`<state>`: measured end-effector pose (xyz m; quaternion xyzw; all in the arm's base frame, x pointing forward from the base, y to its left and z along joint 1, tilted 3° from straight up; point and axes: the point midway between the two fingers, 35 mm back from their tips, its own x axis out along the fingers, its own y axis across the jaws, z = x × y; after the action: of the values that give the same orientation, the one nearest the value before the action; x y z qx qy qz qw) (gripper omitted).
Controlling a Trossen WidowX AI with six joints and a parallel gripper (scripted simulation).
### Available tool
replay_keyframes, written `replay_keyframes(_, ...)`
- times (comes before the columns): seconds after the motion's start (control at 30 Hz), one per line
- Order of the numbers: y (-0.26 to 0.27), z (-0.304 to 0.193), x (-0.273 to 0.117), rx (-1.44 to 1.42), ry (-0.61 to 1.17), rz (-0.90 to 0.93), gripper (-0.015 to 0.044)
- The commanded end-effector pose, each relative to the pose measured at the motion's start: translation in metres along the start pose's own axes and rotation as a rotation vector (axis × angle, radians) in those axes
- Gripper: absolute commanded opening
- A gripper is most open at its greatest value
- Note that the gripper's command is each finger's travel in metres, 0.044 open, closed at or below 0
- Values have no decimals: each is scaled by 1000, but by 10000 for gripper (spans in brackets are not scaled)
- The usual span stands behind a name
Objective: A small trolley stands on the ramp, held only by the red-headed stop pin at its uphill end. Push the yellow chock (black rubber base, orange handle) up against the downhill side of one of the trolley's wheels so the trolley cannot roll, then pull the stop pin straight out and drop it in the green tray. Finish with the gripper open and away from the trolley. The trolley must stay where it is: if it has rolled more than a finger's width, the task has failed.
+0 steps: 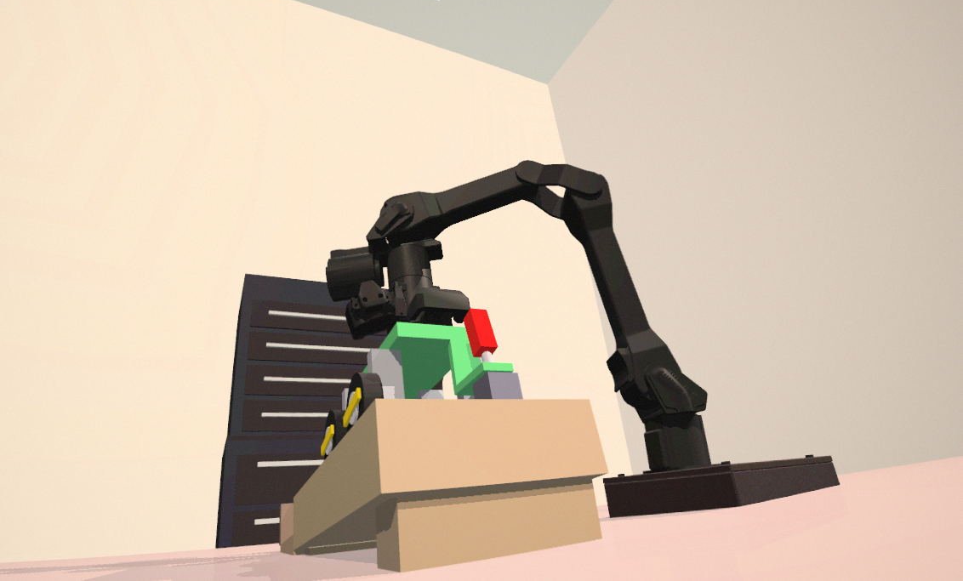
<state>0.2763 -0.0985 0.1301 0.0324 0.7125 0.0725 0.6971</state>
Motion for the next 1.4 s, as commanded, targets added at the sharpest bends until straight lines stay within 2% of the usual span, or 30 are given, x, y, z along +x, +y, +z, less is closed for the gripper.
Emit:
replay_keyframes(0.0,6,-6,-11,55,-45,18,190)
replay_keyframes(0.57,59,23,-20,529,-65,82,190)
replay_keyframes(1.37,175,37,-29,1390,99,164,190)
